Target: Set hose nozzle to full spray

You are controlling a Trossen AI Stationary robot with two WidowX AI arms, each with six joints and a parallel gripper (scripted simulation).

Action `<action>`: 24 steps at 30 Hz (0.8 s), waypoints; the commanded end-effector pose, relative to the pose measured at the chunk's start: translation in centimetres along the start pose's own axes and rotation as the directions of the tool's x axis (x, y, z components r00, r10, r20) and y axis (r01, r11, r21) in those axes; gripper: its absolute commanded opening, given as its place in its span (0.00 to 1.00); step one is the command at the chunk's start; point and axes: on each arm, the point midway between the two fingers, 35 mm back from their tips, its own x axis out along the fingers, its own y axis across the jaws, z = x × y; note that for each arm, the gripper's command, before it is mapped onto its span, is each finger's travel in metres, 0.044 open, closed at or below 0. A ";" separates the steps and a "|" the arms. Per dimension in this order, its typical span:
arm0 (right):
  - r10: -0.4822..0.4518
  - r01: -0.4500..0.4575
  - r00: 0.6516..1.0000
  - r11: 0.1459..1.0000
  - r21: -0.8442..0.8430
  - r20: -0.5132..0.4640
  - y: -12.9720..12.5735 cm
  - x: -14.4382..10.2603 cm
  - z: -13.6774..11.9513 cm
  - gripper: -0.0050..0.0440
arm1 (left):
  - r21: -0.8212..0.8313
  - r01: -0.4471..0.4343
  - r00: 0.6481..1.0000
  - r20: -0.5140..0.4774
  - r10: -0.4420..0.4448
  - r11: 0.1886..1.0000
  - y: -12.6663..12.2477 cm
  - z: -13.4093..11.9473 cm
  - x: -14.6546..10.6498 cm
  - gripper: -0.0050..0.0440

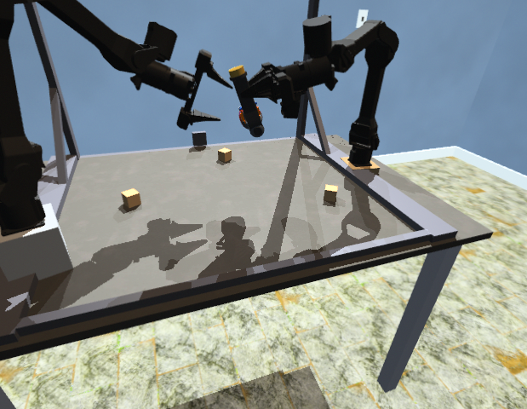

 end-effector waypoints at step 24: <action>-0.006 0.006 1.000 1.000 -0.002 0.002 -0.3 3.7 0.2 0.94 | 0.025 0.007 0.999 -0.040 -0.006 1.000 0.2 -1.9 -0.7 0.44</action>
